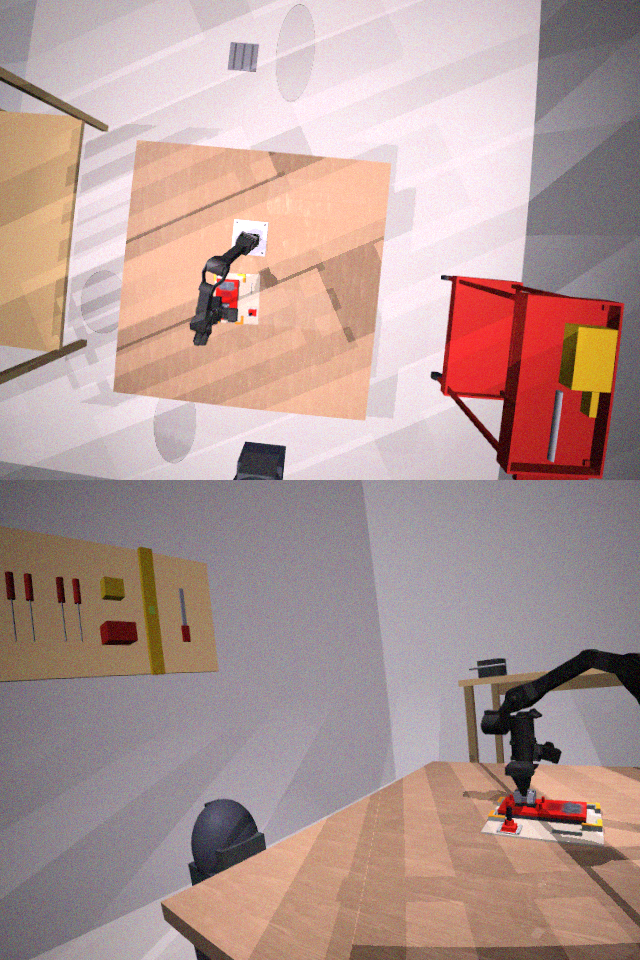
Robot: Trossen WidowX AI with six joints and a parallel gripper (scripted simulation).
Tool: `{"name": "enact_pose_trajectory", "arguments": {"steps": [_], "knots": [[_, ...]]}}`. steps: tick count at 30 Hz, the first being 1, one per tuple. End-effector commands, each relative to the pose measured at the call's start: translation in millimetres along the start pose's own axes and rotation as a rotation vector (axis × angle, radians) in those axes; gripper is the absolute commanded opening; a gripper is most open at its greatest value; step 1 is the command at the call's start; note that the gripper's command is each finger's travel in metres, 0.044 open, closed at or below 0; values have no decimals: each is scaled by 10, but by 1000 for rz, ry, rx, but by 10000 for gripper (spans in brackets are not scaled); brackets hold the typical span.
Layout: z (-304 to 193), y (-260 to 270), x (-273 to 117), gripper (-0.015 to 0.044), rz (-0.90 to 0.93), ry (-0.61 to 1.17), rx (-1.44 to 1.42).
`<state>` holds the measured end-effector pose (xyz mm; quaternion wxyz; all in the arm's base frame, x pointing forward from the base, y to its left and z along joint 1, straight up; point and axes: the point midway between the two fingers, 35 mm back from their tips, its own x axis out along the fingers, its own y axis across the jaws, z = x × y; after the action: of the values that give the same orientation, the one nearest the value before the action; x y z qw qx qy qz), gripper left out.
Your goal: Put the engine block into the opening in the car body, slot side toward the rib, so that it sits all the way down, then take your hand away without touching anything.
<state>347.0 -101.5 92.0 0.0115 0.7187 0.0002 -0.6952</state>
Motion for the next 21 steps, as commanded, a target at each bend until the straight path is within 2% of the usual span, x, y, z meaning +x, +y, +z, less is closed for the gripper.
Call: {"name": "enact_pose_trajectory", "arguments": {"steps": [1,21], "knots": [[7,-3,21,159,-1,-3,-1],[6,-3,60,159,-1,-3,3]]}}
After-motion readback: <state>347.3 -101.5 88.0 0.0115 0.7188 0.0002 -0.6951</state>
